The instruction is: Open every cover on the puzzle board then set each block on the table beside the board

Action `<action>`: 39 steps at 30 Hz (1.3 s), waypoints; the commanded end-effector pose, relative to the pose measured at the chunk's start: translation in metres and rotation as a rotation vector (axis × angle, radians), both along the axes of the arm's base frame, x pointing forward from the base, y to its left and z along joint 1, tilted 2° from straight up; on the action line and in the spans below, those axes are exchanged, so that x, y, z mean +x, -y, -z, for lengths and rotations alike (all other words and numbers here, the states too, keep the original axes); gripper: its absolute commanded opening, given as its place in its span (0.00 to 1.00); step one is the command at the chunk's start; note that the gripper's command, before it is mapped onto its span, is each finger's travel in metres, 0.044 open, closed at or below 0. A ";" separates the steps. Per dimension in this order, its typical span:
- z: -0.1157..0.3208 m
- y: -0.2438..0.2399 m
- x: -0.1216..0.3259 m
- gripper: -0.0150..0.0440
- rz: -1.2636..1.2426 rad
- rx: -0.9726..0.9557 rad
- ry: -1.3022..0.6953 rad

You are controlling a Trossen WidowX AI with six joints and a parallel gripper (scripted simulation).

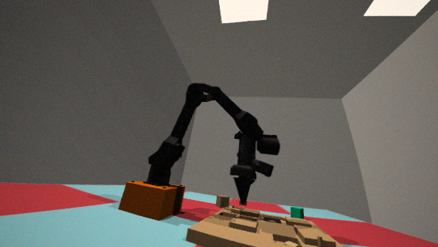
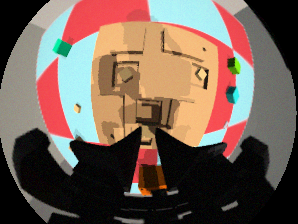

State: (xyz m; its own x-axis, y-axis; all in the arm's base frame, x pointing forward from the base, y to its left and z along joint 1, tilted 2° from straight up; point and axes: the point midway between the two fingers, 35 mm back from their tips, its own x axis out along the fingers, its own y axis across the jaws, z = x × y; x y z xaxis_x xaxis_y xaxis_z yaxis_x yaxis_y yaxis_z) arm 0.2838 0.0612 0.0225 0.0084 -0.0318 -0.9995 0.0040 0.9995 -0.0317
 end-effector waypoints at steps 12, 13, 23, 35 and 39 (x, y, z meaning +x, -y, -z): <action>-0.040 -0.001 0.002 0.39 0.003 0.000 0.012; -0.043 -0.002 0.002 0.39 0.003 0.000 0.012; -0.046 -0.024 0.003 0.39 0.003 0.002 0.012; -0.046 -0.067 0.001 0.39 0.003 0.007 0.011; -0.046 -0.081 -0.001 0.39 0.003 0.008 0.011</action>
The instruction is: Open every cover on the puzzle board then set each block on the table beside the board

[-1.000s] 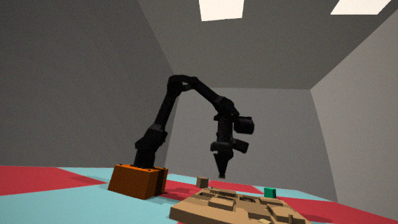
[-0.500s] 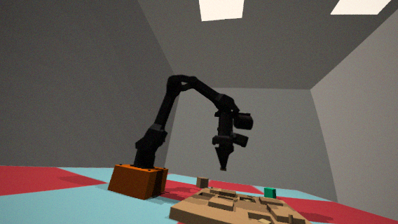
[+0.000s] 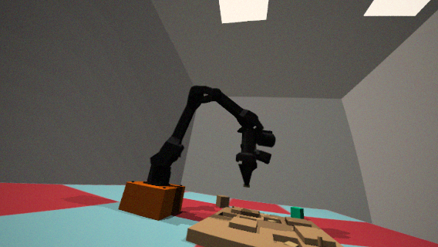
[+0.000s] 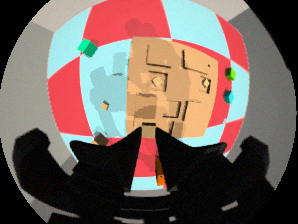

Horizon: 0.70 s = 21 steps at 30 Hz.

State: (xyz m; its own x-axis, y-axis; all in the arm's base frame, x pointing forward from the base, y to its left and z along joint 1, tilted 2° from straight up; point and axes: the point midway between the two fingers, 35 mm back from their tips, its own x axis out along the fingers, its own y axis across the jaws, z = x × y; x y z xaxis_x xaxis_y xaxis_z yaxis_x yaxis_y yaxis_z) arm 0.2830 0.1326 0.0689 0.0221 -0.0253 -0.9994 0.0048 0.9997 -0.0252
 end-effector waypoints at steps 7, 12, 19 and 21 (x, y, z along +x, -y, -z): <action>0.001 -0.035 -0.006 0.39 0.003 0.004 -0.003; 0.001 -0.053 -0.011 0.39 0.003 0.005 -0.004; 0.002 -0.078 -0.021 0.39 0.003 0.007 -0.005; 0.002 -0.085 -0.024 0.39 0.003 0.007 -0.005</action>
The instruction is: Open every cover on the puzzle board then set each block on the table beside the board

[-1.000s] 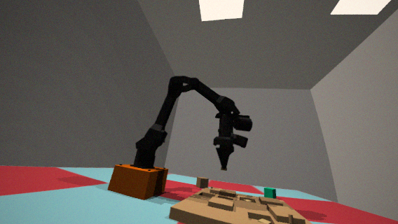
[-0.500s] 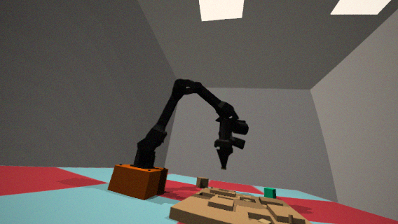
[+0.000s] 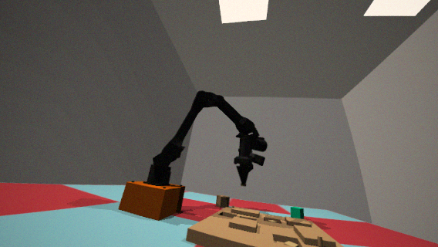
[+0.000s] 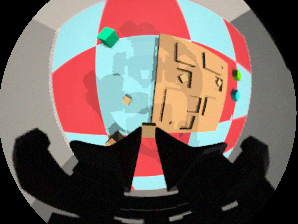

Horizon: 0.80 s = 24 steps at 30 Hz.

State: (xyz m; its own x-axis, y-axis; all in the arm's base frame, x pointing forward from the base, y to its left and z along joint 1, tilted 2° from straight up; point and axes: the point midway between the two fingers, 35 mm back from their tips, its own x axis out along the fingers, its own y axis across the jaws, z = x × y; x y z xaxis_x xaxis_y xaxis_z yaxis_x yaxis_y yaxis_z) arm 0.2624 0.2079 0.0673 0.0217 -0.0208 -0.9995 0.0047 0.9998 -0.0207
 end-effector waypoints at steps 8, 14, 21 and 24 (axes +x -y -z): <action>0.002 -0.038 -0.018 0.39 0.003 0.004 -0.006; 0.003 -0.058 -0.030 0.39 0.003 0.005 -0.007; 0.009 -0.061 -0.031 0.39 0.003 0.005 -0.007; 0.014 -0.061 -0.031 0.39 0.003 0.005 -0.007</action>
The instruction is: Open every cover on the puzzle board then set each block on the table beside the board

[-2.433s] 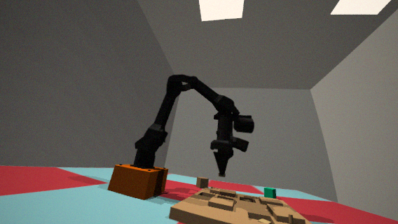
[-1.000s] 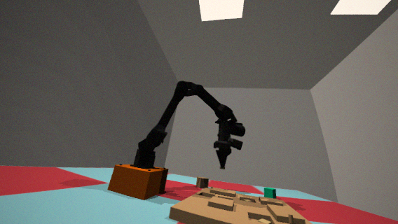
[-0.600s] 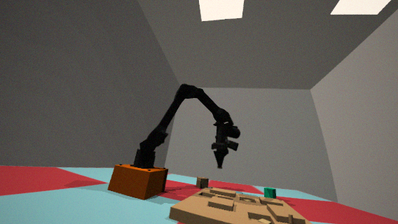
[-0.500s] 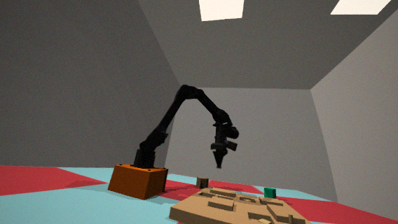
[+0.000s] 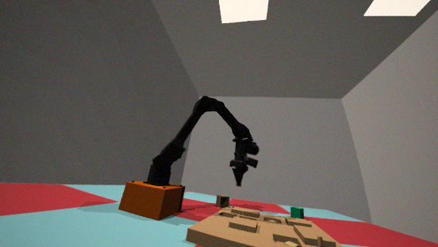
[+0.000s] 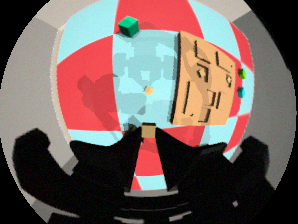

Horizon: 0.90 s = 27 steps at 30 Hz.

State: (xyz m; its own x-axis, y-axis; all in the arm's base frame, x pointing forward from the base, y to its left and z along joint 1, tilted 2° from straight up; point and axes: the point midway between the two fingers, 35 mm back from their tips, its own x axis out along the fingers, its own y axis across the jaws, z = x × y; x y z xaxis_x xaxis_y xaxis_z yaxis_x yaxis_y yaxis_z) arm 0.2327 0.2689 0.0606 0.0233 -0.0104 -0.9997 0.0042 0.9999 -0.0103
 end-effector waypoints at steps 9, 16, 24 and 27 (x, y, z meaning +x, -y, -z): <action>0.022 -0.001 0.000 0.39 0.003 -0.005 -0.008; 0.033 -0.002 0.001 0.39 0.003 -0.005 -0.008; 0.047 -0.002 0.001 0.39 0.003 -0.005 -0.008; 0.052 -0.002 0.001 0.39 0.003 -0.005 -0.008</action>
State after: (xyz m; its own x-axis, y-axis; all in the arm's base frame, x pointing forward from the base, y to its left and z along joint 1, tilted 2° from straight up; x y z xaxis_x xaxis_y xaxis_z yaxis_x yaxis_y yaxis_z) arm 0.2365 0.2727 0.0173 0.0259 -0.0074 -0.9996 0.0057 1.0000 -0.0072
